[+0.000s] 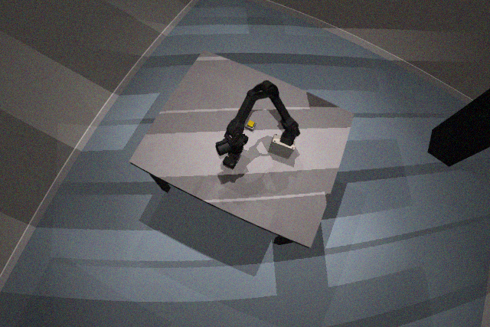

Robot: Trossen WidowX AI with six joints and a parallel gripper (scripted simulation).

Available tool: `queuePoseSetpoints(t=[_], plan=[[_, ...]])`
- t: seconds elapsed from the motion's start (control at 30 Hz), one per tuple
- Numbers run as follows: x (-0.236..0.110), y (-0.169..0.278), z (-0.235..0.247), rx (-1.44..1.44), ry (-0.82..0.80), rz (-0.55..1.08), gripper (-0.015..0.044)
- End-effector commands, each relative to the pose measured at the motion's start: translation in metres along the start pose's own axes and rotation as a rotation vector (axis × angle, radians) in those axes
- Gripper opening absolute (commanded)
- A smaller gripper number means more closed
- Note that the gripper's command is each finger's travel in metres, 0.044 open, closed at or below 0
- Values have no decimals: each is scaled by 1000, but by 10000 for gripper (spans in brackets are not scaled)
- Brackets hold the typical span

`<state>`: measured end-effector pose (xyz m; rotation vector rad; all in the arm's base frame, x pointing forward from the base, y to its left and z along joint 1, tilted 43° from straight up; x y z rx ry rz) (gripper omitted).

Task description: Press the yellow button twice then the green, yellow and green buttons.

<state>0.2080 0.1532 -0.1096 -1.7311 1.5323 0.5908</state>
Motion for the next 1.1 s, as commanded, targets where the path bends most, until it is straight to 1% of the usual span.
queuePoseSetpoints(t=[0.0, 0.4, 0.43, 0.53, 0.67, 0.73, 0.93, 1.03, 1.07], plan=[[2, 0, -1, -5, 7, 0, 20], [2, 0, -1, -5, 7, 0, 20], [-1, 0, 0, -1, 2, 1, 20], [-30, 0, -1, -4, 5, 1, 20], [-33, 1, -1, -5, 5, 1, 20], [-38, -1, 4, -5, 5, 1, 72], [-89, -9, 38, -5, 1, 2, 230], [-95, -9, 41, -4, 0, 2, 309], [-95, -9, 41, -4, 0, 2, 309]])
Point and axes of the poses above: the point midway between the two fingers, 35 mm back from their tips, its own x axis out along the fingers, its own z axis across the jaws, y = z × x, the point moved 2 cm from there along -x, back along the fingers, and after that the axes turned 13 degrees about x, right-handed, at the moved point
